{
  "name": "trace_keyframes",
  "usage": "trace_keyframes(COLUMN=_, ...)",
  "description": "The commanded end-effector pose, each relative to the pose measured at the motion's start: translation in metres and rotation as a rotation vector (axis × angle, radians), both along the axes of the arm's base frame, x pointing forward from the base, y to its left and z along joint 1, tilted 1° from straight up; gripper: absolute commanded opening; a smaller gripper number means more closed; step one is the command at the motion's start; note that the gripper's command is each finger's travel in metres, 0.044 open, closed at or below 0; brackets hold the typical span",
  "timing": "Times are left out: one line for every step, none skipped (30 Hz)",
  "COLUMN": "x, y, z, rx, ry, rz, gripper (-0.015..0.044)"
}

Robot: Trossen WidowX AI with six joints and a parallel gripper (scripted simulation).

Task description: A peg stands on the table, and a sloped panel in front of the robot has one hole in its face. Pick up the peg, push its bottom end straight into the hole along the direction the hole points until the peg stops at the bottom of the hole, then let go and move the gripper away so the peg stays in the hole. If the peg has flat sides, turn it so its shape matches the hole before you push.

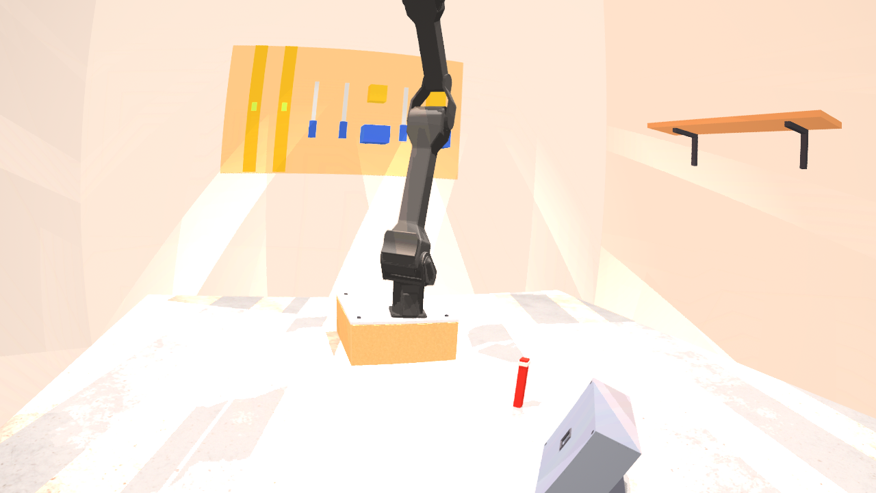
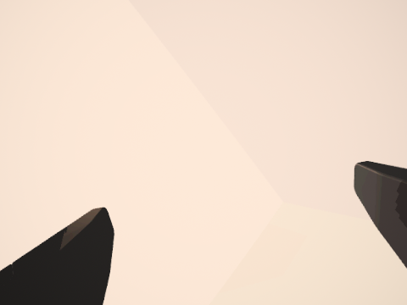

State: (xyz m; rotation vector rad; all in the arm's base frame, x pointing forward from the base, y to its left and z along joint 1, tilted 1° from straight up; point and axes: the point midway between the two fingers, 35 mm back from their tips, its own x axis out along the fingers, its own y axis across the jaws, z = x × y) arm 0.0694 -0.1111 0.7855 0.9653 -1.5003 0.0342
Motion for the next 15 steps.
trace_keyframes(x=0.002, y=-0.001, z=-0.001, rx=0.001, ry=0.005, rz=0.000, gripper=0.0426)
trace_keyframes(x=0.006, y=-0.002, z=-0.002, rx=0.005, ry=0.021, rz=-0.001, gripper=0.0440)
trace_keyframes(x=0.014, y=-0.005, z=-0.005, rx=0.012, ry=0.047, rz=-0.001, gripper=0.0440)
trace_keyframes(x=0.023, y=-0.009, z=-0.008, rx=0.019, ry=0.078, rz=-0.002, gripper=0.0440)
trace_keyframes(x=0.032, y=-0.012, z=-0.012, rx=0.026, ry=0.110, rz=-0.003, gripper=0.0440)
trace_keyframes(x=0.041, y=-0.015, z=-0.015, rx=0.032, ry=0.142, rz=-0.003, gripper=0.0440)
trace_keyframes(x=0.050, y=-0.017, z=-0.019, rx=0.037, ry=0.174, rz=-0.003, gripper=0.0440)
trace_keyframes(x=0.059, y=-0.020, z=-0.023, rx=0.042, ry=0.207, rz=-0.003, gripper=0.0440)
trace_keyframes(x=0.068, y=-0.022, z=-0.028, rx=0.046, ry=0.239, rz=-0.002, gripper=0.0440)
trace_keyframes(x=0.078, y=-0.024, z=-0.032, rx=0.049, ry=0.272, rz=-0.002, gripper=0.0440)
trace_keyframes(x=0.087, y=-0.026, z=-0.037, rx=0.052, ry=0.304, rz=-0.001, gripper=0.0440)
trace_keyframes(x=0.096, y=-0.027, z=-0.041, rx=0.055, ry=0.337, rz=0.000, gripper=0.0440)
trace_keyframes(x=0.105, y=-0.029, z=-0.046, rx=0.056, ry=0.370, rz=0.001, gripper=0.0440)
trace_keyframes(x=0.114, y=-0.030, z=-0.051, rx=0.057, ry=0.403, rz=0.003, gripper=0.0440)
trace_keyframes(x=0.123, y=-0.031, z=-0.057, rx=0.057, ry=0.436, rz=0.004, gripper=0.0440)
